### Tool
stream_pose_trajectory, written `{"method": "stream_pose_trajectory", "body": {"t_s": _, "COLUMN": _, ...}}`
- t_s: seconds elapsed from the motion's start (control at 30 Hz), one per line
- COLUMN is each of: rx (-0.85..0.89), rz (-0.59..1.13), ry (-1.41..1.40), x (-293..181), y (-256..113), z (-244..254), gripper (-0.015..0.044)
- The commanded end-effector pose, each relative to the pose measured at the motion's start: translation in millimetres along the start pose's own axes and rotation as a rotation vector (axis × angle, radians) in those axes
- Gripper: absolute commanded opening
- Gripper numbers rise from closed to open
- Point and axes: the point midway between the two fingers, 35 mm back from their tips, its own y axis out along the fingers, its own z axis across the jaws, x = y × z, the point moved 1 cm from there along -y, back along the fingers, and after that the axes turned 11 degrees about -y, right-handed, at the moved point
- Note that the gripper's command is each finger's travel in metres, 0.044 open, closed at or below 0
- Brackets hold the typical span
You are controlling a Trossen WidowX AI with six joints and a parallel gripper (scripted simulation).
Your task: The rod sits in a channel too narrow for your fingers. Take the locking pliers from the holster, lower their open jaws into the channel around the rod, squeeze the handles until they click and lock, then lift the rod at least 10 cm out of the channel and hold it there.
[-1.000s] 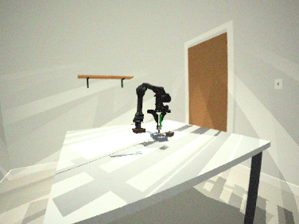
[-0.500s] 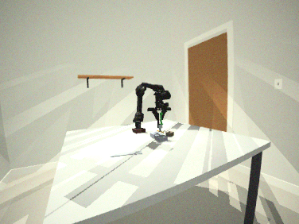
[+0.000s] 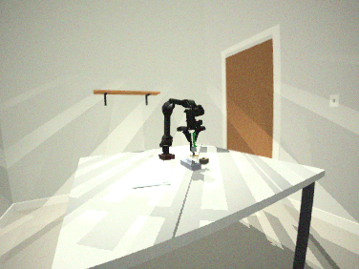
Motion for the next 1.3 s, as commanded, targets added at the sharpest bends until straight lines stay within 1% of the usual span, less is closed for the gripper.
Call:
{"method": "stream_pose_trajectory", "body": {"t_s": 0.0, "rx": -0.010, "rz": -0.039, "ry": 0.008, "x": 4, "y": -8, "z": -2, "gripper": 0.0102}}
{"method": "stream_pose_trajectory", "body": {"t_s": 1.27, "rx": -0.054, "rz": -0.251, "ry": 0.023, "x": 21, "y": -53, "z": -8, "gripper": 0.0102}}
